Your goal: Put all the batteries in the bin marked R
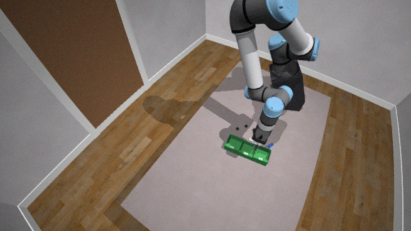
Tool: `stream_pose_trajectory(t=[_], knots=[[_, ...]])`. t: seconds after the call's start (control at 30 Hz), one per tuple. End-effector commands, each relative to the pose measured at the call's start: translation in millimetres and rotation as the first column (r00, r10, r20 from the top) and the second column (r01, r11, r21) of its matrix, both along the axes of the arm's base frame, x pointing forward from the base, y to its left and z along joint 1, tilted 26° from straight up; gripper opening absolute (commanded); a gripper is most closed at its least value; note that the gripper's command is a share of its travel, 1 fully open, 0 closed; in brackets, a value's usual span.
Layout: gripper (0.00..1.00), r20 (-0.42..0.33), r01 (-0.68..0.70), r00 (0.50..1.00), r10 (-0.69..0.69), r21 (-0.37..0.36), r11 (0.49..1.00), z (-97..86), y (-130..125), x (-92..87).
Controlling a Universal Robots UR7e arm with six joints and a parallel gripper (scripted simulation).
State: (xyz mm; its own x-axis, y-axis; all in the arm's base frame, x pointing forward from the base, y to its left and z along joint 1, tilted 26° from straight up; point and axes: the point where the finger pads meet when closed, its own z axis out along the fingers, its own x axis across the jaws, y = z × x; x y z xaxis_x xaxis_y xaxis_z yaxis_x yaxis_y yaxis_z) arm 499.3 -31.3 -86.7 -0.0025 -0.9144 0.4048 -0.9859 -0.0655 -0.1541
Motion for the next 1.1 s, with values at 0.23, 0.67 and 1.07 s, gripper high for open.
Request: stream_pose_trajectory(t=[0.23,0.67,1.07], knots=[[0.31,0.000,0.000,1.000,0.000,-0.001,1.000,-20.8,47.0,-1.4],[0.31,0.000,0.000,1.000,0.000,-0.001,1.000,-36.8,44.2,1.1],[0.31,0.000,0.000,1.000,0.000,-0.001,1.000,-60.8,33.5,5.6]])
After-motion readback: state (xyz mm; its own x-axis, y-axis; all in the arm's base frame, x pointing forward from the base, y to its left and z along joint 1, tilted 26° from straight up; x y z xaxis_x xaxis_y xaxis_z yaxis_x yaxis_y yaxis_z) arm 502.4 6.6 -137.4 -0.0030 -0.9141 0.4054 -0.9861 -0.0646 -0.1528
